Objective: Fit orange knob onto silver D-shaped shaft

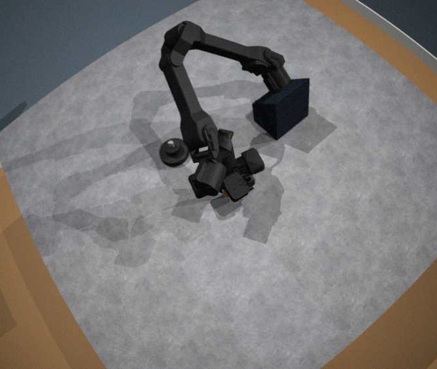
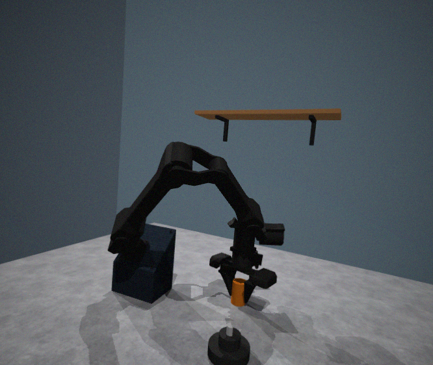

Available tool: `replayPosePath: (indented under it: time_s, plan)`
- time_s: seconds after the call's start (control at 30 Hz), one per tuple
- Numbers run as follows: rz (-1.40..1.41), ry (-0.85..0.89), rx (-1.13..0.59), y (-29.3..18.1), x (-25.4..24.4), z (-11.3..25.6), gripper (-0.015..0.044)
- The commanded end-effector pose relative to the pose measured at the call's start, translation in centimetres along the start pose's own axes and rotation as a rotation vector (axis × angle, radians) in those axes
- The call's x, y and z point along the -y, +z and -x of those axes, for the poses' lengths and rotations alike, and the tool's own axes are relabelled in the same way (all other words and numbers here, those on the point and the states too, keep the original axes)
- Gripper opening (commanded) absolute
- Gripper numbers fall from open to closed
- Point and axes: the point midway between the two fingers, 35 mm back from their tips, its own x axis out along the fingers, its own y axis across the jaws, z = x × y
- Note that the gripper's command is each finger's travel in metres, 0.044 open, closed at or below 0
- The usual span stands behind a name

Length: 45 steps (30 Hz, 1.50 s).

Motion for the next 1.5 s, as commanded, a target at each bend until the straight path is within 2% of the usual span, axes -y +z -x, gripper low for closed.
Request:
replayPosePath:
  time_s: [0.0,0.3,0.37,0.5,0.57,0.8,1.47]
  plan:
    - [0.0,0.001,-0.001,0.0,0.0,0.0,0.024]
    - [0.0,0.001,-0.001,0.0,0.0,0.0,0.024]
    - [0.001,0.0,0.001,0.1,0.1,1.0,0.0292]
    - [0.005,-0.004,0.002,0.2,0.0,7.0,0.0398]
    - [0.005,-0.005,0.001,0.1,-0.1,8.1,0.044]
    - [0.005,-0.005,0.001,0.1,-0.1,8.0,0.044]
    - [0.006,-0.005,0.001,0.2,0.0,4.4,0.044]
